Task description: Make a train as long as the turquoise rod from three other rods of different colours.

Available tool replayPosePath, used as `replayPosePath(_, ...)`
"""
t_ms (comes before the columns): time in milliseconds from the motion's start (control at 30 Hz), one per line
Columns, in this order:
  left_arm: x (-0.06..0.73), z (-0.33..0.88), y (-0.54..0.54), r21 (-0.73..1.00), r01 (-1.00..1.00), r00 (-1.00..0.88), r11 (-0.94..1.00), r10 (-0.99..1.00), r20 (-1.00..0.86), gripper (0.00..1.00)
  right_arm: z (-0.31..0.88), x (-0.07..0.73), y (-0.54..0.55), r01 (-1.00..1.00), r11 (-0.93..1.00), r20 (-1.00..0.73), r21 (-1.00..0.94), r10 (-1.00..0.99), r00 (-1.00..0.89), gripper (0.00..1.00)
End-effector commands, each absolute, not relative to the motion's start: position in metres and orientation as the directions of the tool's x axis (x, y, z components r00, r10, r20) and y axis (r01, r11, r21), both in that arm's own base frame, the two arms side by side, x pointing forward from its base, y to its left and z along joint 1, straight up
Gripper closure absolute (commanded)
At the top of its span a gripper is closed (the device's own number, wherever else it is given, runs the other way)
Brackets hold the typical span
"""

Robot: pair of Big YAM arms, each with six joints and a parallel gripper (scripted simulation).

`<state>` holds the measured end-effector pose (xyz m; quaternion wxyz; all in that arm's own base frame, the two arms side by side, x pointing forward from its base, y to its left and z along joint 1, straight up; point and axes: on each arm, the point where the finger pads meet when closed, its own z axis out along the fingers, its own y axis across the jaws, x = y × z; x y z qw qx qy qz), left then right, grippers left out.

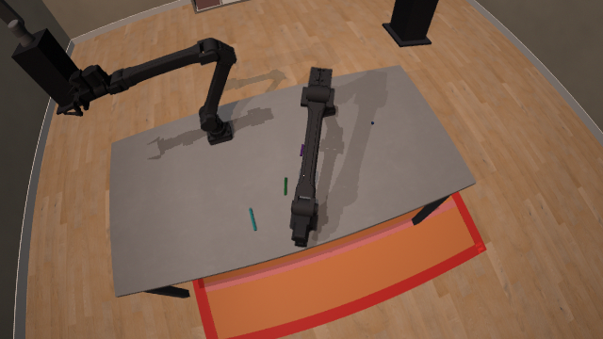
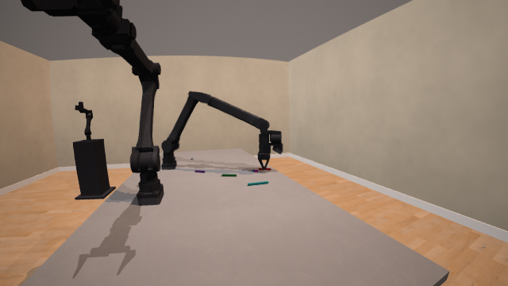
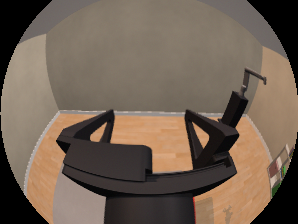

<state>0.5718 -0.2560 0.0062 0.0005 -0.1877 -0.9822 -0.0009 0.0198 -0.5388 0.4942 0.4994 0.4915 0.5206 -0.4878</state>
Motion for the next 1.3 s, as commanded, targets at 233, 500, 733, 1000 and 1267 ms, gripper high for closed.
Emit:
replayPosePath(233,0.579,0.0269,-0.2522,-0.003,0.375,-0.926,0.927,0.375,-0.044,0.96,0.5005,0.0171,-0.5446,0.999,0.032,-1.0,0.0,0.0,0.0,0.0)
replayPosePath(500,0.58,0.0289,-0.2535,-0.003,0.377,-0.925,0.926,0.376,-0.049,0.96,0.5005,0.0171,-0.5446,0.999,0.032,-1.0,0.0,0.0,0.0,0.0)
replayPosePath(733,0.5777,0.0273,-0.2524,-0.003,0.377,-0.926,0.926,0.376,-0.042,0.96,0.5005,0.0171,-0.5446,0.999,0.032,-1.0,0.0,0.0,0.0,0.0)
replayPosePath(1000,0.5777,0.0273,-0.2524,-0.003,0.377,-0.926,0.926,0.376,-0.042,0.96,0.5005,0.0171,-0.5446,0.999,0.032,-1.0,0.0,0.0,0.0,0.0)
replayPosePath(1267,0.5777,0.0274,-0.2525,-0.003,0.377,-0.926,0.926,0.376,-0.042,0.96,0.5005,0.0171,-0.5446,0.999,0.032,-1.0,0.0,0.0,0.0,0.0)
